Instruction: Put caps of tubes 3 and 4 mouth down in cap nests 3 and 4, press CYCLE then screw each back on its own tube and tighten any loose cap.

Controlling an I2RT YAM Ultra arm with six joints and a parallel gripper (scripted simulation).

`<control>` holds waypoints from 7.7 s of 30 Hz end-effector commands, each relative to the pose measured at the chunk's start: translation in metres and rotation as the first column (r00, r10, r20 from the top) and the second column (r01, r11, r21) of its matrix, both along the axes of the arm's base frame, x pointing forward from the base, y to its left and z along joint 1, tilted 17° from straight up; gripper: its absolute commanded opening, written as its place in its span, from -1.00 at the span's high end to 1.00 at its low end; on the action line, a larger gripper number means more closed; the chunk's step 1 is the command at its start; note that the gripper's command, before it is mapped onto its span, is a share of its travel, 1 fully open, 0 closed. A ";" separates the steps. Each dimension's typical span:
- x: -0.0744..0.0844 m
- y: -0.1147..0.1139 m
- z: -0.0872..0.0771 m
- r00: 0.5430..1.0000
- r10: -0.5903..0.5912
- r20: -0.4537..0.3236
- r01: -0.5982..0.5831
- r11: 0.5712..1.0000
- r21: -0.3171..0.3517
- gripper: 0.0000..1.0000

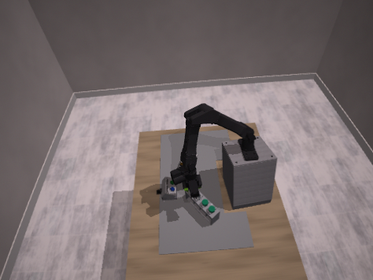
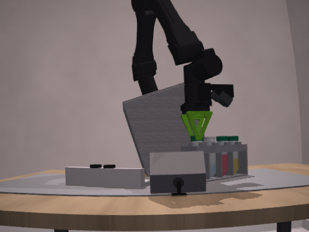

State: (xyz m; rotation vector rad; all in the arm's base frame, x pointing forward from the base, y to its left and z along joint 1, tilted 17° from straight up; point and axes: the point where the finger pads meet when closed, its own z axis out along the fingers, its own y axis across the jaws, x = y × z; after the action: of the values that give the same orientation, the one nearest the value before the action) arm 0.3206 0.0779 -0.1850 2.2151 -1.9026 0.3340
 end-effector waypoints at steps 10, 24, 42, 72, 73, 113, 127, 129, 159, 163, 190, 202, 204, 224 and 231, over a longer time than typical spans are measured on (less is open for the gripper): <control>0.003 0.002 0.003 0.791 -0.585 0.179 0.578 0.811 0.093 0.02; 0.003 0.002 0.003 0.244 -0.935 0.258 0.913 0.311 0.263 0.02; 0.003 0.003 0.003 -0.552 -0.814 0.180 0.772 -0.417 0.479 0.02; 0.004 0.005 0.002 -0.969 -0.245 -0.016 0.193 -0.801 0.567 0.02; 0.004 0.005 0.002 -0.969 -0.245 -0.016 0.193 -0.801 0.567 0.02; 0.005 0.006 0.003 -0.593 -0.787 0.169 0.744 -0.455 0.489 1.00; 0.005 0.006 0.003 -0.037 -0.967 0.253 0.938 0.054 0.343 1.00; 0.005 0.007 0.003 0.063 -0.964 0.258 0.938 0.145 0.315 1.00; 0.005 0.007 0.004 0.978 -0.196 0.070 0.195 0.981 0.021 1.00; 0.005 0.007 0.004 1.000 -0.006 0.012 0.006 1.000 0.005 1.00; 0.005 0.007 0.004 0.964 0.256 -0.070 -0.256 0.967 0.002 0.02; 0.005 0.008 0.008 0.886 -0.441 0.140 0.438 0.897 0.059 0.02; 0.005 0.008 0.008 0.845 -0.511 0.159 0.506 0.859 0.074 0.02; 0.007 0.010 0.011 0.249 -0.934 0.258 0.912 0.315 0.262 0.02; 0.008 0.011 0.013 0.249 -0.934 0.258 0.912 0.315 0.262 0.02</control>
State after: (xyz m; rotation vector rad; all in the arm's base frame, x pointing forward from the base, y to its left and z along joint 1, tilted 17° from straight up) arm 0.3184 0.0802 -0.1800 0.6297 -2.9935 0.4751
